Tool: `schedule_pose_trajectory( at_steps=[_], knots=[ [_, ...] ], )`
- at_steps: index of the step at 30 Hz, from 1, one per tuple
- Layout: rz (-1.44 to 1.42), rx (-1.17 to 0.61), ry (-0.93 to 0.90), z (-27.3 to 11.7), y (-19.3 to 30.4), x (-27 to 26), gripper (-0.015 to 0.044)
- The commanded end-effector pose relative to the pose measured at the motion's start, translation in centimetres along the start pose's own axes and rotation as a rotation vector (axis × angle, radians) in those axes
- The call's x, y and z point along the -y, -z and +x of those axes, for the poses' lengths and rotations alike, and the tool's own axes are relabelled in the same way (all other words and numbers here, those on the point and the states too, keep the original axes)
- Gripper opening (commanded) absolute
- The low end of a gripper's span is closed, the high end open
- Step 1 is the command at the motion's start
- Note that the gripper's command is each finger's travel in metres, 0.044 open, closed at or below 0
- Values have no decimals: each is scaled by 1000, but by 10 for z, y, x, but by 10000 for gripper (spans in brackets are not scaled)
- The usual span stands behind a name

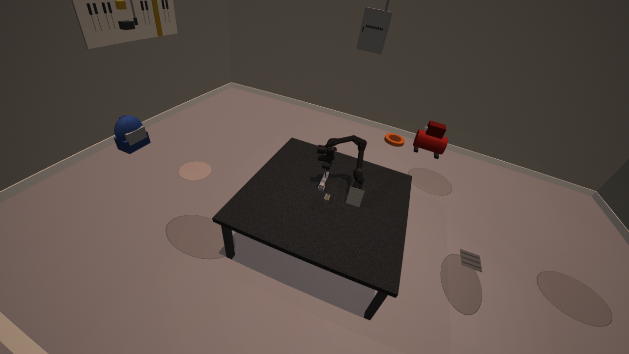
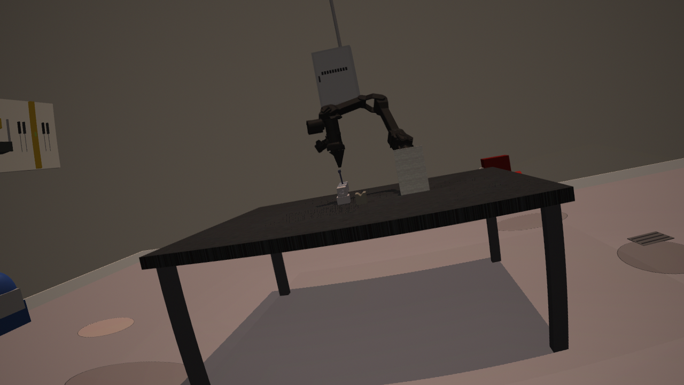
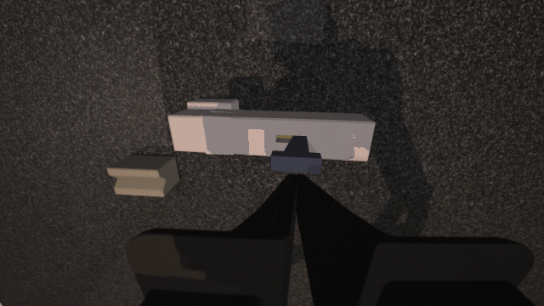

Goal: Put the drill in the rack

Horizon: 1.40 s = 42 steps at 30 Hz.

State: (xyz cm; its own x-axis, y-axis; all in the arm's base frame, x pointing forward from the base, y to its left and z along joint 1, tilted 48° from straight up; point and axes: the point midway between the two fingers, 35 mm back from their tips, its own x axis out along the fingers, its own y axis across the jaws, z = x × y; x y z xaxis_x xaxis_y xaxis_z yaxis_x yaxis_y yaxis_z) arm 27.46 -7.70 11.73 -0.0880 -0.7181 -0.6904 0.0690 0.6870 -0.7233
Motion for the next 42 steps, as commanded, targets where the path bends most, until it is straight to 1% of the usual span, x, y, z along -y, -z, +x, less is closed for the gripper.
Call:
schedule_pose_trajectory(
  at_steps=[1, 13, 42],
  knots=[
    [0, 1, 1, 0, 0, 0, 0],
    [6, 8, 19, 15, -7, 0, 0],
    [6, 8, 19, 12, -5, 2, 0]
  ],
)
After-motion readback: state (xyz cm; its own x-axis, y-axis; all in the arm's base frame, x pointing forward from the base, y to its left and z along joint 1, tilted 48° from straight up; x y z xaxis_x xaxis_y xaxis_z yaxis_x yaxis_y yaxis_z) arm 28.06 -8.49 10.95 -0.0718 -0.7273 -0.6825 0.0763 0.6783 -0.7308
